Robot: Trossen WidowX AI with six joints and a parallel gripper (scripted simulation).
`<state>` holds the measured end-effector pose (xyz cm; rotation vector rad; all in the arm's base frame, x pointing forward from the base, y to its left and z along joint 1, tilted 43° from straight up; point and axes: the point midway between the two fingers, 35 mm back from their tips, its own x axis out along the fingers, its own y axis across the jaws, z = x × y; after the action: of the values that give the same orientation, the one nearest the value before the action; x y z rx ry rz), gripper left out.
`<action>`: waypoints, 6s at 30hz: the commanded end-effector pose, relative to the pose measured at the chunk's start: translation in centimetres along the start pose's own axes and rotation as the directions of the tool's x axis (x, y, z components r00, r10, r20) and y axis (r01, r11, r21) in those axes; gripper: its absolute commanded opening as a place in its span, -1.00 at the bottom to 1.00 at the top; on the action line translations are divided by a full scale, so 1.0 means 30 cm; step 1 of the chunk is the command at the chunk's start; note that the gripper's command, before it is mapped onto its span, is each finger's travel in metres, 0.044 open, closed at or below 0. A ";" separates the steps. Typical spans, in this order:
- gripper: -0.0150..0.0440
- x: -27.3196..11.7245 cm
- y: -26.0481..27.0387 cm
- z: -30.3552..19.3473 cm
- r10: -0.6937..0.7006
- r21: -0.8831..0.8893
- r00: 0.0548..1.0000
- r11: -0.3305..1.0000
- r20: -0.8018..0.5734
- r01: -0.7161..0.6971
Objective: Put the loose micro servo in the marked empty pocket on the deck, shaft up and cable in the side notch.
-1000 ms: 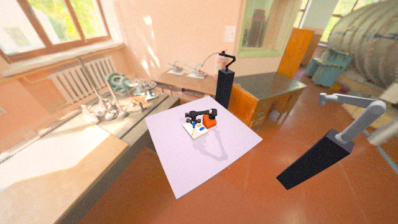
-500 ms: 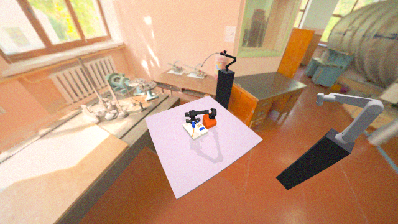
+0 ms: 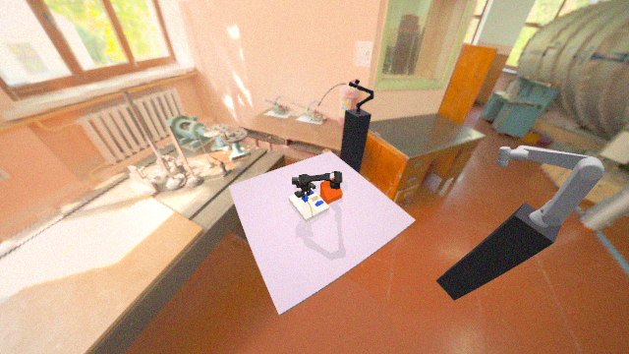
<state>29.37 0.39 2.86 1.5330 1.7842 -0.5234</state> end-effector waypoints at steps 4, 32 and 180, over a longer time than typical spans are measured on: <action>-0.49 -0.003 0.000 0.006 0.001 -0.253 1.000 0.967 0.006 0.000; -0.49 -0.003 0.000 0.006 0.001 -0.939 1.000 0.344 0.006 0.005; 0.14 0.138 -0.365 -0.034 -0.003 -0.993 1.000 0.122 0.005 0.005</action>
<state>18.09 2.93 -2.47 0.4764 1.4901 0.6967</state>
